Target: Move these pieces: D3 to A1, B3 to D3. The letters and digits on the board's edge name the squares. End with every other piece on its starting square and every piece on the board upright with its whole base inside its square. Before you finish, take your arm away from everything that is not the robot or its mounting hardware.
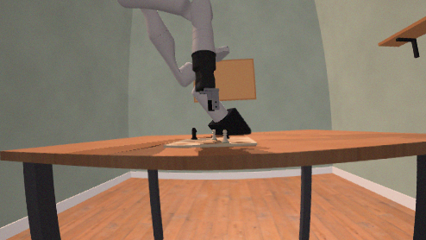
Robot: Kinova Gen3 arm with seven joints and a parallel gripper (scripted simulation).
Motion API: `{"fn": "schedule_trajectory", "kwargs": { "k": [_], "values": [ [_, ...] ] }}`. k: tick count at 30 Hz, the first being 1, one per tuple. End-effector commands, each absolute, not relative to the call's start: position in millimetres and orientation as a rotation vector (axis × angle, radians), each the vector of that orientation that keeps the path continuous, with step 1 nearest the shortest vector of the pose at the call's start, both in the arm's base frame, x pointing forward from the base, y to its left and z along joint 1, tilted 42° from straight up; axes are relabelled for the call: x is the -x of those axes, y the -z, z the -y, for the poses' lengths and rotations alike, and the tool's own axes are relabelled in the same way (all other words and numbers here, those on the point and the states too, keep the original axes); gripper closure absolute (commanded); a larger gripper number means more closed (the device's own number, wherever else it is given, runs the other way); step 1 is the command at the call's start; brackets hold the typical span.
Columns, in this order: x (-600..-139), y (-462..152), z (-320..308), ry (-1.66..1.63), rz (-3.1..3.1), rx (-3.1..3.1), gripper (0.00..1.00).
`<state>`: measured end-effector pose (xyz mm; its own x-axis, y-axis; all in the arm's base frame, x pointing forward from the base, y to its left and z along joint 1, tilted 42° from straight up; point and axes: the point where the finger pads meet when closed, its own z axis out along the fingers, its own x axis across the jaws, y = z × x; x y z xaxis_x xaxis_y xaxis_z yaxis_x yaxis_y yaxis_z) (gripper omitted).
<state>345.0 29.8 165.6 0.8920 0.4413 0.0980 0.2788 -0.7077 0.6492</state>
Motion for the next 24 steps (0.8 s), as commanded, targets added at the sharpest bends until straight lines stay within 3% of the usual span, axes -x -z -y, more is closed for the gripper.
{"fn": "schedule_trajectory", "kwargs": {
  "k": [1,24],
  "values": [
    [-347.6,-163.1,-27.8,-0.331,-0.513,-2.396,0.32],
    [-359.2,-139.6,-10.9,-0.331,-0.518,-2.393,0.32]
  ]
}}
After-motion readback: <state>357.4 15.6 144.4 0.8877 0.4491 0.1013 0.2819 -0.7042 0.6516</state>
